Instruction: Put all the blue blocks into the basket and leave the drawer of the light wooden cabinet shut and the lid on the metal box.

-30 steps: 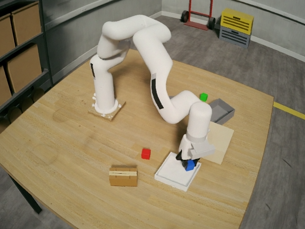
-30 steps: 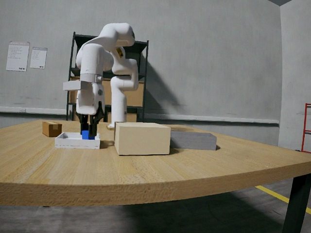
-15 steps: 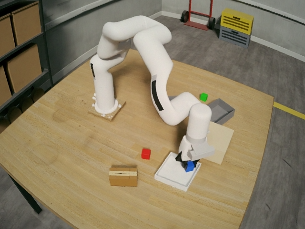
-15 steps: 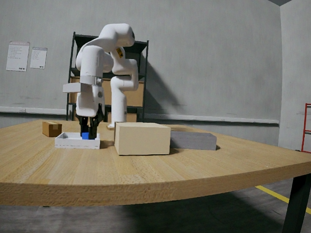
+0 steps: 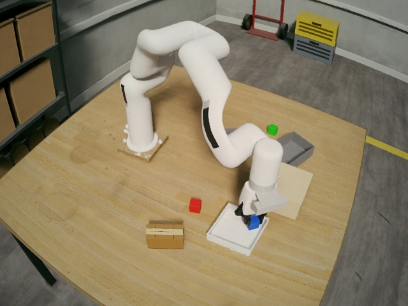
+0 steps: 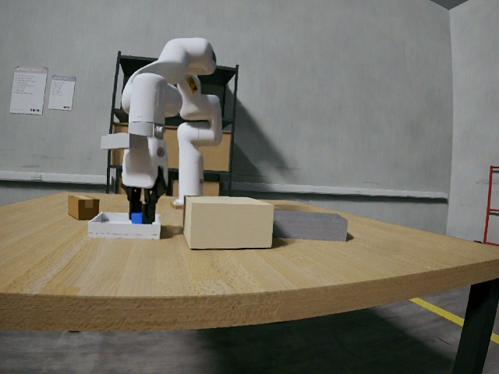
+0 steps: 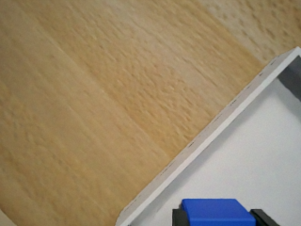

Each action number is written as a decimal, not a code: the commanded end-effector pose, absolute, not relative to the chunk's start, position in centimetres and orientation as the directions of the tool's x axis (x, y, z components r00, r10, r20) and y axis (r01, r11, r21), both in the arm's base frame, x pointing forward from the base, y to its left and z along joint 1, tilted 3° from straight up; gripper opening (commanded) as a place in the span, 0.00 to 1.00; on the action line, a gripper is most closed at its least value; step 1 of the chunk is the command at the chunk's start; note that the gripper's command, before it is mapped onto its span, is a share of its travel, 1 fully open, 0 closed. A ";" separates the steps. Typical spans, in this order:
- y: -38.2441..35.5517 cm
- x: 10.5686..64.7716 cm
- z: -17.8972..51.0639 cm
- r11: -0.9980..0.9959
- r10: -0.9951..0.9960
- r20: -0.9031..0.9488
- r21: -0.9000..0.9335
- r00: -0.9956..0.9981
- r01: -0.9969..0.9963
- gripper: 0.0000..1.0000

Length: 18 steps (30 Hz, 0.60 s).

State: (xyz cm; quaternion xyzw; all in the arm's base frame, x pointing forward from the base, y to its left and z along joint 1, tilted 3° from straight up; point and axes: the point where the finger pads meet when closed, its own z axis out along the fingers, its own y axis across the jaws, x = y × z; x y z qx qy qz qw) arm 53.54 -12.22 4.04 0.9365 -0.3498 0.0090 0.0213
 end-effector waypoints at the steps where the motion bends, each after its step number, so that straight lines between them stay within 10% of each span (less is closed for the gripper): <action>1: -12.2 53.7 4.2 -0.754 -0.655 0.036 0.031 0.755 -0.656 0.00; 2: -12.2 53.7 4.2 -0.754 -0.655 0.036 0.031 0.755 -0.656 0.00; 3: -12.2 53.7 4.2 -0.754 -0.655 0.036 0.031 0.755 -0.656 0.52; 18: -12.2 53.7 4.2 -0.754 -0.655 0.036 0.031 0.755 -0.656 0.52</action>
